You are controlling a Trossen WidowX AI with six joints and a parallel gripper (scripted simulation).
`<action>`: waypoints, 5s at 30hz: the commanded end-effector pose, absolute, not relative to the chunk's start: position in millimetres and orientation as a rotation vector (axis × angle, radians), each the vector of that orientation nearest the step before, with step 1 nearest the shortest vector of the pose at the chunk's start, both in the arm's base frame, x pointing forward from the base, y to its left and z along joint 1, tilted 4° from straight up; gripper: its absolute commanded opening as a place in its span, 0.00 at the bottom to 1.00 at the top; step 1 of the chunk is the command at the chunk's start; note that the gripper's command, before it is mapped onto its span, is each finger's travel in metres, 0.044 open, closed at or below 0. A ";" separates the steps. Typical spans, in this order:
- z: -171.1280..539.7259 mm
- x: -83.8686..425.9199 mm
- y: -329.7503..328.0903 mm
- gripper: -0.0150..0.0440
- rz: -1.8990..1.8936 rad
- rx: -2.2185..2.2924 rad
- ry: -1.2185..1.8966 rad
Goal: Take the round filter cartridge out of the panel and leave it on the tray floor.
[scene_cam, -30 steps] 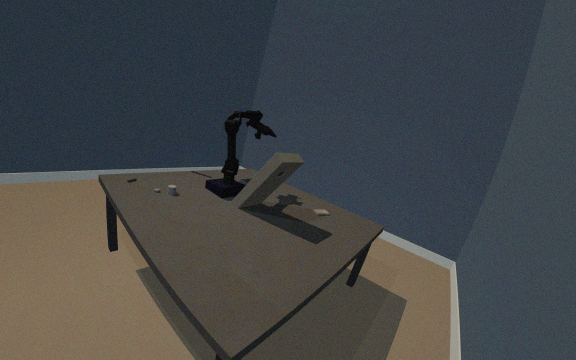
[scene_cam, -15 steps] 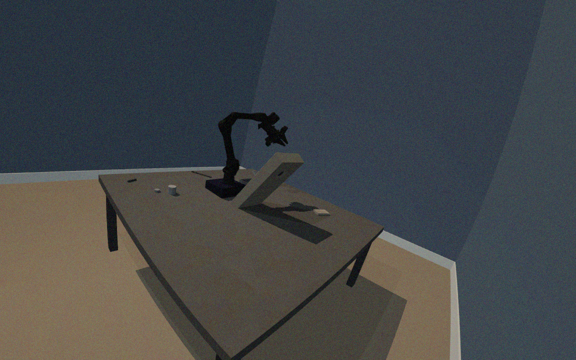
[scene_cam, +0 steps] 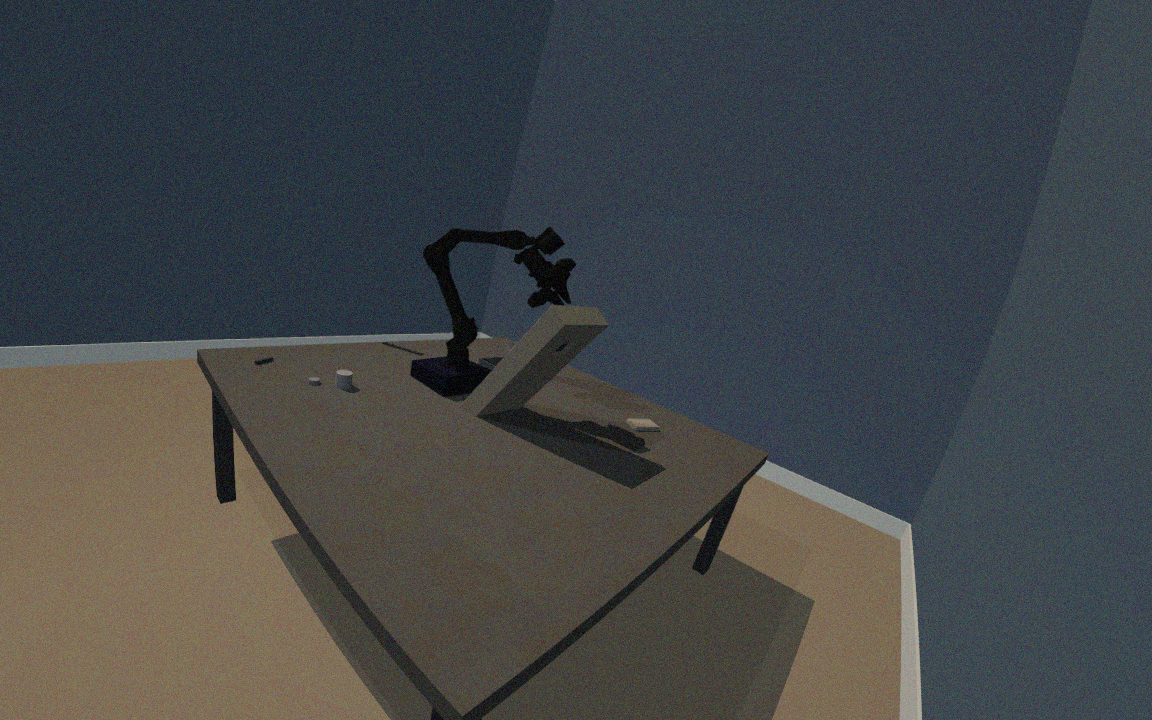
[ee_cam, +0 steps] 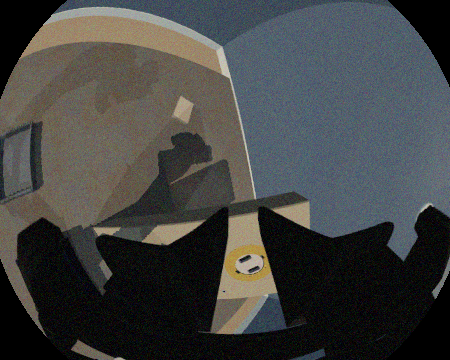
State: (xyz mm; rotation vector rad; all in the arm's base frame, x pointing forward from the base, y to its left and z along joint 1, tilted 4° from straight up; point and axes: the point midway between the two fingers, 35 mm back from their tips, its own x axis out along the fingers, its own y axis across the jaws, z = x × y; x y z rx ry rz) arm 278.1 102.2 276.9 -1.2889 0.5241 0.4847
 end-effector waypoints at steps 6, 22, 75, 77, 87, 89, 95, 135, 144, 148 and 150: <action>264.0 281.6 -3.3 0.43 0.088 -0.507 0.665; 261.9 278.9 -18.6 0.43 0.024 -0.389 0.667; 230.0 323.4 -23.4 0.43 0.023 -0.390 0.663; 229.9 323.7 -23.5 0.43 0.023 -0.390 0.663; 228.1 325.6 -24.1 0.43 0.023 -0.390 0.663; 228.1 325.6 -24.1 0.43 0.023 -0.390 0.663; 227.8 325.8 -24.1 0.43 0.023 -0.390 0.663; 219.7 334.6 -25.9 0.36 0.017 -0.385 0.667; 219.2 336.2 -25.8 0.25 0.041 -0.450 0.665; 218.8 337.5 -25.7 0.25 0.088 -0.579 0.662; 218.6 337.8 -25.7 0.25 0.111 -0.645 0.661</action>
